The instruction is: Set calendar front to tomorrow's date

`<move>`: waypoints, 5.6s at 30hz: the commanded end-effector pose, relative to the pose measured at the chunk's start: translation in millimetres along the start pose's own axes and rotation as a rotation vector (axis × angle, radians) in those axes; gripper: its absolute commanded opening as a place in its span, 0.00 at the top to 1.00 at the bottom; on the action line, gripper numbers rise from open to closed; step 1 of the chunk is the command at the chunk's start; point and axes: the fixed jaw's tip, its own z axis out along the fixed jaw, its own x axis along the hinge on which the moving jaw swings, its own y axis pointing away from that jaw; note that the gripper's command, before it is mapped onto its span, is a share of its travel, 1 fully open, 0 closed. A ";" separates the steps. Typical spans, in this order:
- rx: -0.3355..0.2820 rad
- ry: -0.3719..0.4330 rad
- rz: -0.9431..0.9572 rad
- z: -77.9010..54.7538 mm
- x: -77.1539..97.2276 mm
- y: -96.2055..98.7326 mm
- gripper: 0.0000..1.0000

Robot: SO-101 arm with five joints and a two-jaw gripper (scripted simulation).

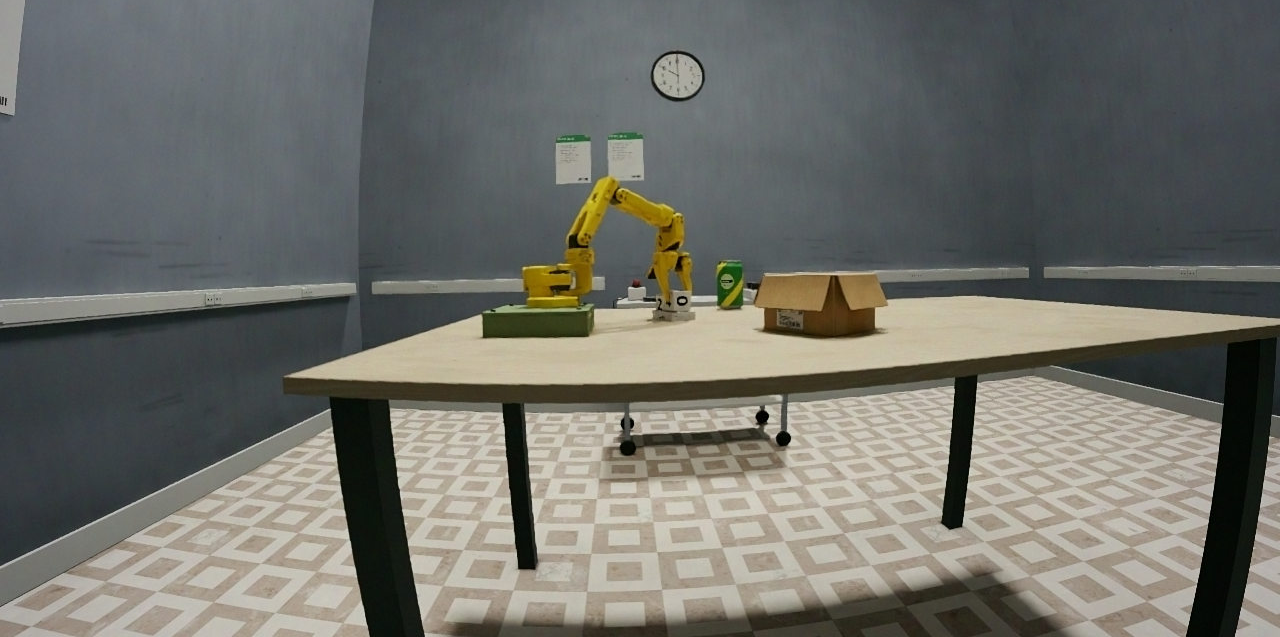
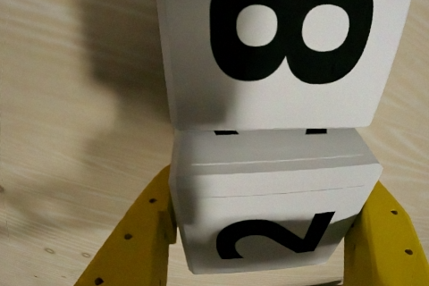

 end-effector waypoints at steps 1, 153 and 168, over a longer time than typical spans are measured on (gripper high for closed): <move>0.008 -0.003 0.012 -3.4 1.7 -1.9 1.00; 0.023 -0.020 1.445 -9.9 223.4 172.6 1.00; 0.023 -0.020 1.445 -4.8 223.3 172.5 1.00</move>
